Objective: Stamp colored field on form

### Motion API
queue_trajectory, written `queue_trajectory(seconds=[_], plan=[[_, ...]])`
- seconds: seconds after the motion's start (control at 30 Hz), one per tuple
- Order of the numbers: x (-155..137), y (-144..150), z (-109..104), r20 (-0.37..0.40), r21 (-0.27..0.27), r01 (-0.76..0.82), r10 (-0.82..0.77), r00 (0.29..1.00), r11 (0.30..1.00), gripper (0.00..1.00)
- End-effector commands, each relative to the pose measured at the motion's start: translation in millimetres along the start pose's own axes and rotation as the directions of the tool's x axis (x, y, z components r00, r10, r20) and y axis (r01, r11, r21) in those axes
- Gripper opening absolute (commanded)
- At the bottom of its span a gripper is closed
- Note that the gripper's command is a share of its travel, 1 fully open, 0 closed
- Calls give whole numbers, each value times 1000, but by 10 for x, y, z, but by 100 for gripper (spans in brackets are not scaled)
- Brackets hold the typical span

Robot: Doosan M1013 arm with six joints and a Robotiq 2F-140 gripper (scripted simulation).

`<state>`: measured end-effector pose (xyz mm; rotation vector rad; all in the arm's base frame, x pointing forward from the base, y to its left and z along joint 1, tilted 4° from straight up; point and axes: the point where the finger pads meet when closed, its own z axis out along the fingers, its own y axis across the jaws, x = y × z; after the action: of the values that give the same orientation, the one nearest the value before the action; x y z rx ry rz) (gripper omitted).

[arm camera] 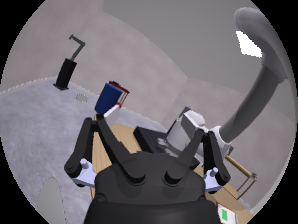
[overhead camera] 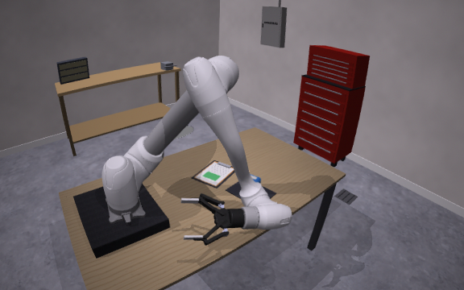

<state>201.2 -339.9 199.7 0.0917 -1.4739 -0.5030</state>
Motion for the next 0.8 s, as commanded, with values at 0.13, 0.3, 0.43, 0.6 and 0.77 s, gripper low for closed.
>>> queue_trajectory(seconds=[0.13,0.3,0.43,0.6,0.77], plan=[[1,0,0,0,0,0,0,1000,1000,100],[1,0,0,0,0,0,0,1000,1000,100],[1,0,0,0,0,0,0,1000,1000,100],[-3,9,-9,4,-1,-2,2,1000,1000,100],[-129,303,-316,141,-34,-66,70,988,997,100]])
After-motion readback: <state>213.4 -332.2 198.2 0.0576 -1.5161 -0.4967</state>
